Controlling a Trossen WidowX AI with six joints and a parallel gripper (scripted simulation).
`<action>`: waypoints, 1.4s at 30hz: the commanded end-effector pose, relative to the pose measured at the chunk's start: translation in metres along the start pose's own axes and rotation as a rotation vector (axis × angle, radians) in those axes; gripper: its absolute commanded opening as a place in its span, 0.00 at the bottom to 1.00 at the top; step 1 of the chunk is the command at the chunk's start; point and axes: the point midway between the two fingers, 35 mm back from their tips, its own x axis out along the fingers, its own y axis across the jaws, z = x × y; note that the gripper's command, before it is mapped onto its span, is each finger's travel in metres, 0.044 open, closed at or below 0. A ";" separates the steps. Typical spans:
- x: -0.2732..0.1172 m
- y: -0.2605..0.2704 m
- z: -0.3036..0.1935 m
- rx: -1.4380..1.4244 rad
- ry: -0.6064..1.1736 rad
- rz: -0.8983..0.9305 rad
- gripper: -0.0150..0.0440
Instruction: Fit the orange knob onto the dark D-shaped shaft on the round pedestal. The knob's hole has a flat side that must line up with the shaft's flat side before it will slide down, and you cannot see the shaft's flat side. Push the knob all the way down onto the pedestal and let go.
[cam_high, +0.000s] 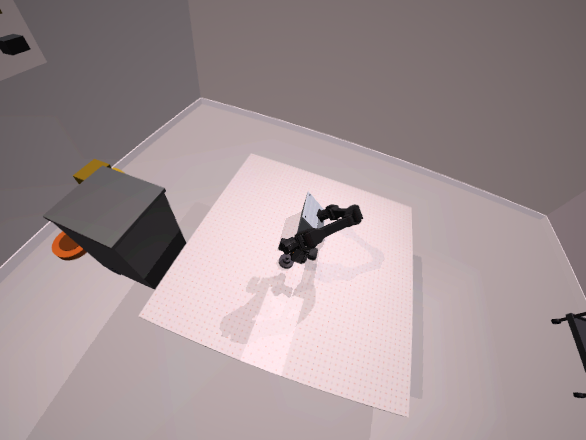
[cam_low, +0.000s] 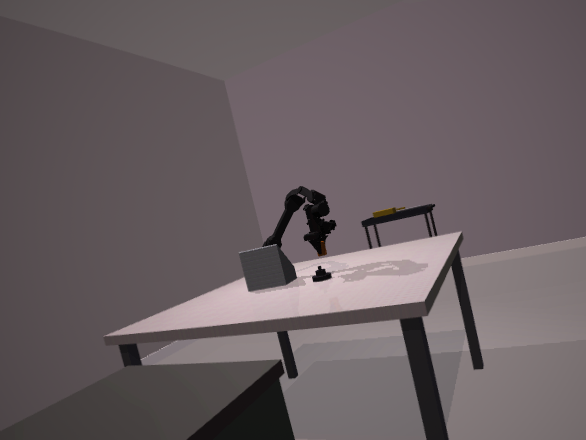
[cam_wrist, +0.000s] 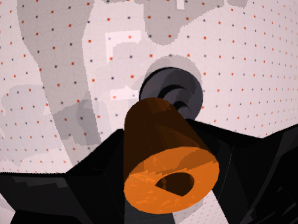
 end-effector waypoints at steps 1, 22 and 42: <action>0.004 -0.015 -0.004 -0.003 0.002 -0.001 0.25; 0.037 -0.039 -0.013 -0.004 0.002 0.004 0.25; 0.039 -0.038 -0.012 -0.012 0.002 0.004 0.25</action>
